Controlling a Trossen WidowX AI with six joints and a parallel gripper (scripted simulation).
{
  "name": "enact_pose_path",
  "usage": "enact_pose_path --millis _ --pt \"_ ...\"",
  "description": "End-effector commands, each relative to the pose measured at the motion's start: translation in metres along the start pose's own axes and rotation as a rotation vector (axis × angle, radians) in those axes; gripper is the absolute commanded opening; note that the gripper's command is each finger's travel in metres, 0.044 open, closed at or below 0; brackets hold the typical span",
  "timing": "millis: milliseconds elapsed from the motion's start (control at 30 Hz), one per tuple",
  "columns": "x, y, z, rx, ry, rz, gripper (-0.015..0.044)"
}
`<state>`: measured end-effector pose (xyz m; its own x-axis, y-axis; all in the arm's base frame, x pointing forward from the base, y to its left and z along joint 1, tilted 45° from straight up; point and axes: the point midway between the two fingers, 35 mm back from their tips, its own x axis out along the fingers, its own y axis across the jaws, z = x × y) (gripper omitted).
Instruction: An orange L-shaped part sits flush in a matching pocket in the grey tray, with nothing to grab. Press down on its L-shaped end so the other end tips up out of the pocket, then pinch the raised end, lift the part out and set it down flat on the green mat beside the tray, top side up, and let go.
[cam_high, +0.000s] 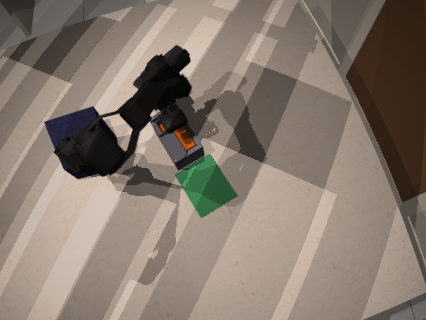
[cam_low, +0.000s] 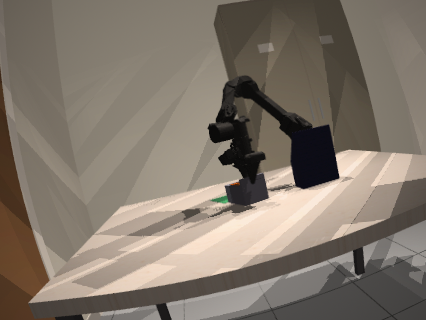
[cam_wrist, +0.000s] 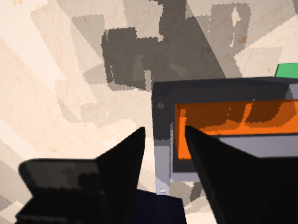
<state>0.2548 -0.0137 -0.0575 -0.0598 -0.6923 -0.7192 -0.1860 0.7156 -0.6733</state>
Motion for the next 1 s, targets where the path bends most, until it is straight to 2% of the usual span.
enact_pose_path --millis 0,433,967 --pt "0.010 0.000 -0.002 -0.010 0.010 -0.007 0.0180" --pt "0.030 0.000 -0.003 -0.009 0.010 -0.009 0.0180" --pt "0.030 0.000 -0.003 -0.009 0.010 -0.009 0.0180"
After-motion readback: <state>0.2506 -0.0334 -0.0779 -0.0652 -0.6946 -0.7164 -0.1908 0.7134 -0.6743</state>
